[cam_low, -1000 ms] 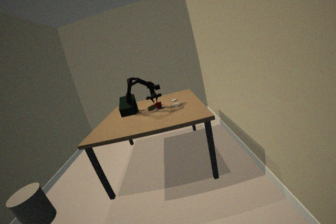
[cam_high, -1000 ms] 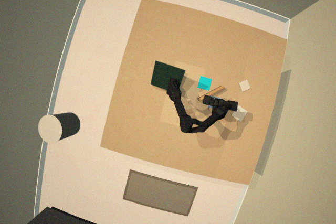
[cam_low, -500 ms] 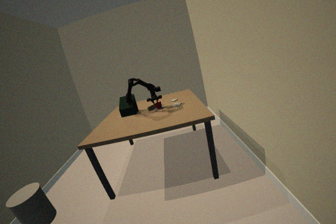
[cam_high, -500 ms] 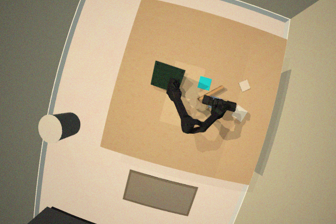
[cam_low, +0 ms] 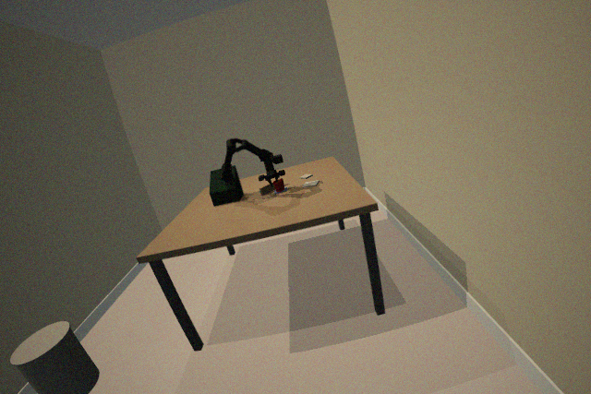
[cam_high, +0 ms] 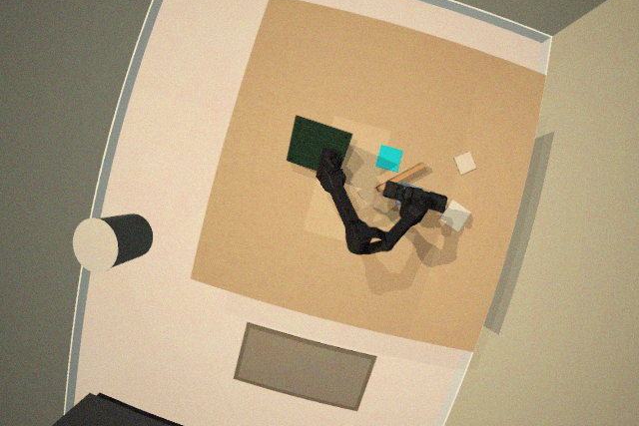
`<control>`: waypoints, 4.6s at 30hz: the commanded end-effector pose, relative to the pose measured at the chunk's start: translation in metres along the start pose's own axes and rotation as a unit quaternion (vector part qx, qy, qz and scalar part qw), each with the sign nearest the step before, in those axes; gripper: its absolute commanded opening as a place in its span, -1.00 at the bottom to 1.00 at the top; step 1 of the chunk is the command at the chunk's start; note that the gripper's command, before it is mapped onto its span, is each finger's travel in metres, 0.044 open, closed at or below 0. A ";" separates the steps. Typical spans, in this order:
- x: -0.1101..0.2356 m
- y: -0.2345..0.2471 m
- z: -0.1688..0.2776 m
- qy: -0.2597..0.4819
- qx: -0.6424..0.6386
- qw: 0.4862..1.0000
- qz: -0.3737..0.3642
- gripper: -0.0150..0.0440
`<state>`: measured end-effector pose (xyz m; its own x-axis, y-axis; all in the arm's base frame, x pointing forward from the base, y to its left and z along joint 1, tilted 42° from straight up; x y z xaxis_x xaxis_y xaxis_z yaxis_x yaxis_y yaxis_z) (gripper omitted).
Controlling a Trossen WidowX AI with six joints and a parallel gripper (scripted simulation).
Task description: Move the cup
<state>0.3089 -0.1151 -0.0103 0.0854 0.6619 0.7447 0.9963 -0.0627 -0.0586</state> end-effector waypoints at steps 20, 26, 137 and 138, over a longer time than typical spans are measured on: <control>0.021 0.003 0.001 0.001 0.000 1.000 -0.001 -0.49; 0.046 0.002 0.002 0.002 0.001 1.000 0.000 -0.49; 0.084 -0.110 0.138 0.004 0.005 1.000 0.003 -0.49; 0.082 -0.110 0.138 0.004 0.005 1.000 0.003 -0.49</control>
<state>0.2103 0.0507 -0.0305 0.0844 0.6543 0.7515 0.9964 -0.0540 -0.0649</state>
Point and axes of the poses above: the point midway between the two fingers, 35 mm back from their tips, its own x axis back along the fingers, its own y axis across the jaws, z = x × y, the point moved 3 cm from there along x, back along the fingers, and after that the axes turned 4 degrees about x, right-handed, at the moved point
